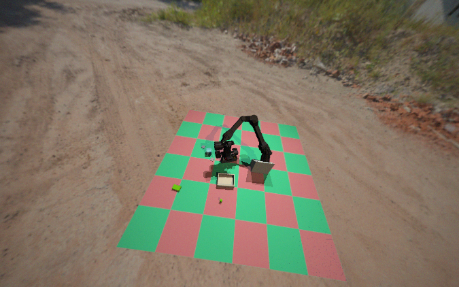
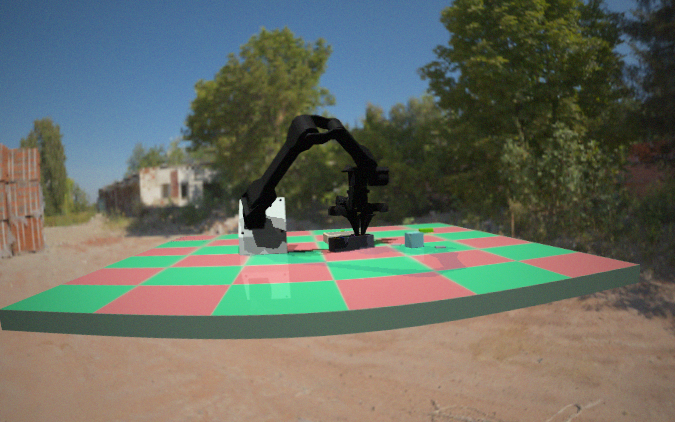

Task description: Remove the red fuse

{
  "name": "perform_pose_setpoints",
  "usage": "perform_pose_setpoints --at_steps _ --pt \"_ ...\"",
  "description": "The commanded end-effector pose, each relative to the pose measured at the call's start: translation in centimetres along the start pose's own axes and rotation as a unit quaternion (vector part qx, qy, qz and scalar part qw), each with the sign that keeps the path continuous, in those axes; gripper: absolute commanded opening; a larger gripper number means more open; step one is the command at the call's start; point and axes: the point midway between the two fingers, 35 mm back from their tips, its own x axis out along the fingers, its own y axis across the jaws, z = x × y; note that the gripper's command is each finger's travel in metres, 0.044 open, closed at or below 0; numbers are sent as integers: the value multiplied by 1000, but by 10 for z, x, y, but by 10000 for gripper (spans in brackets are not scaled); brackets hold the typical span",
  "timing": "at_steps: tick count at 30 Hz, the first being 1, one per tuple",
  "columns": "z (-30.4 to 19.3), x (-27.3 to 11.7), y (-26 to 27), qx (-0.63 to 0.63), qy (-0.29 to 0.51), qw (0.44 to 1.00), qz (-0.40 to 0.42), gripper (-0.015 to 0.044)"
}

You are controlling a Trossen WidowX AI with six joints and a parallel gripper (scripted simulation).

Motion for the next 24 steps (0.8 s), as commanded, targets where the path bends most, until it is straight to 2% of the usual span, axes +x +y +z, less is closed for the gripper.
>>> perform_pose_setpoints --at_steps 1,11,24 --pt "0 0 0 0 0 1000 0 67" --pt "0 0 0 0 0 1000 0 1" --pt "0 -5 0 0 0 1000 0 0"
